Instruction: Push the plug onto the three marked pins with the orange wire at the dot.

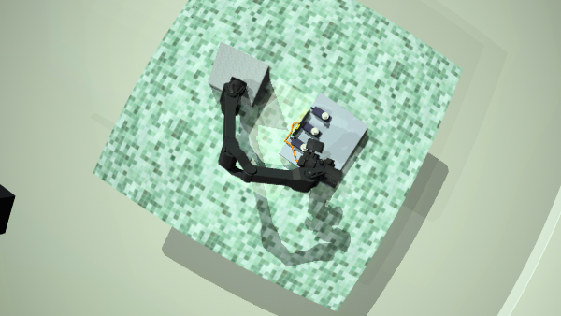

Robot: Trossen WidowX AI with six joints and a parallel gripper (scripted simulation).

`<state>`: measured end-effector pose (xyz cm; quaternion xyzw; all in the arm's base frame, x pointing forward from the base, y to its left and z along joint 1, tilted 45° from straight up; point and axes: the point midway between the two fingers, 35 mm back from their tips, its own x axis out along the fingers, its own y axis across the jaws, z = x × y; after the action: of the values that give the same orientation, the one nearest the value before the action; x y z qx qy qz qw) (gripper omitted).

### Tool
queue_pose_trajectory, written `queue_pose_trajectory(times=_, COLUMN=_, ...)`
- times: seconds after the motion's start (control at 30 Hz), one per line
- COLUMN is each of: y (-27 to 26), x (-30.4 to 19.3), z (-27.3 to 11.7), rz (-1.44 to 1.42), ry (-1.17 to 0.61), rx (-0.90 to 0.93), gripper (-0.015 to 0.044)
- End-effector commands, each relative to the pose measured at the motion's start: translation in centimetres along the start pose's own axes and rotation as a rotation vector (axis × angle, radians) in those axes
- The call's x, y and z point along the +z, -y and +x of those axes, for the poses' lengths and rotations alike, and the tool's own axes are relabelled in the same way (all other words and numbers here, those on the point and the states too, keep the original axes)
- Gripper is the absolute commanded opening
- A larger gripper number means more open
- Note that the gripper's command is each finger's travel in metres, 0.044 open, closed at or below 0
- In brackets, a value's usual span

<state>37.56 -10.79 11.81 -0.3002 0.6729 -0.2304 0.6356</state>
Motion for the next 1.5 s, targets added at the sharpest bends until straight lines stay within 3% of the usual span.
queue_pose_trajectory(times=0.0, y=0.0, x=0.0, z=1.2, rz=-0.010, ry=-0.011, rx=-0.009, gripper=0.0115)
queue_pose_trajectory(times=0.67, y=0.1, x=0.0, z=4.0, rz=-0.010, ry=-0.011, rx=-0.011, gripper=0.0115)
queue_pose_trajectory(times=0.77, y=0.1, x=0.0, z=4.0, rz=-0.010, ry=-0.011, rx=-0.011, gripper=0.0036)
queue_pose_trajectory(times=0.93, y=0.1, x=0.0, z=4.0, rz=-0.010, ry=-0.011, rx=-0.011, gripper=0.0003)
queue_pose_trajectory(times=1.47, y=0.0, x=0.0, z=-1.8, rz=-0.011, ry=-0.011, rx=-0.008, gripper=0.0000)
